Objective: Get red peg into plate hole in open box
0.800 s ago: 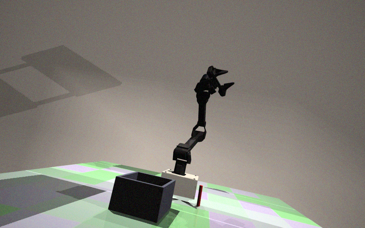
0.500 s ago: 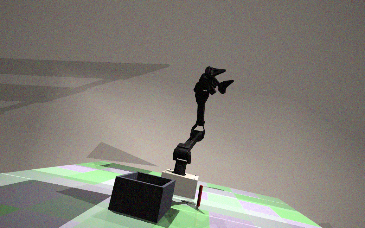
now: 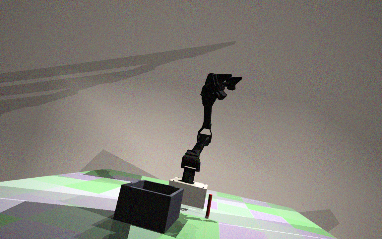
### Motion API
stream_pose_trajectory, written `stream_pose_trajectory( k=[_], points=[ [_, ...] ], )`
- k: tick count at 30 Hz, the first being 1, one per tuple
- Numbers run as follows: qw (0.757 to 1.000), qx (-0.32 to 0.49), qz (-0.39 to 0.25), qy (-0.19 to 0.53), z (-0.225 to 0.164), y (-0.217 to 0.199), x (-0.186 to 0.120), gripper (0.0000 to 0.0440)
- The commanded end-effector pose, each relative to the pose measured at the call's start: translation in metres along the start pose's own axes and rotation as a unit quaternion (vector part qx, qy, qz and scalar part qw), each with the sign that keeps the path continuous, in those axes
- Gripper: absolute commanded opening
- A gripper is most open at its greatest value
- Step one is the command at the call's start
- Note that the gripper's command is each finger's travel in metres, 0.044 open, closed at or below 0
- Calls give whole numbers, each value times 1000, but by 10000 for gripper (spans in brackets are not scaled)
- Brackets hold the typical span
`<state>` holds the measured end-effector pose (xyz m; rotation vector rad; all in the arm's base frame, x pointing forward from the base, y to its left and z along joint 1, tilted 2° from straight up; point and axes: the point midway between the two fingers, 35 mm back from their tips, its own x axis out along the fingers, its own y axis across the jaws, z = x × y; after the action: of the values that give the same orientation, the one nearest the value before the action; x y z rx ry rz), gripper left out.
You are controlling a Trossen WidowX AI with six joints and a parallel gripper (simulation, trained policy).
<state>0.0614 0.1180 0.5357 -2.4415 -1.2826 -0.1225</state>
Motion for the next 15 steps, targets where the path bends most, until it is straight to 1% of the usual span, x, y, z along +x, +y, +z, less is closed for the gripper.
stream_pose_trajectory(
  k=[1, 8, 15],
  points=[
    [997, 75, 20, -3, 4, 19, 6, 440],
    [980, 191, 51, -3, 12, 44, 13, 440],
    [949, 304, 83, -2, 22, 69, 20, 440]
  ],
)
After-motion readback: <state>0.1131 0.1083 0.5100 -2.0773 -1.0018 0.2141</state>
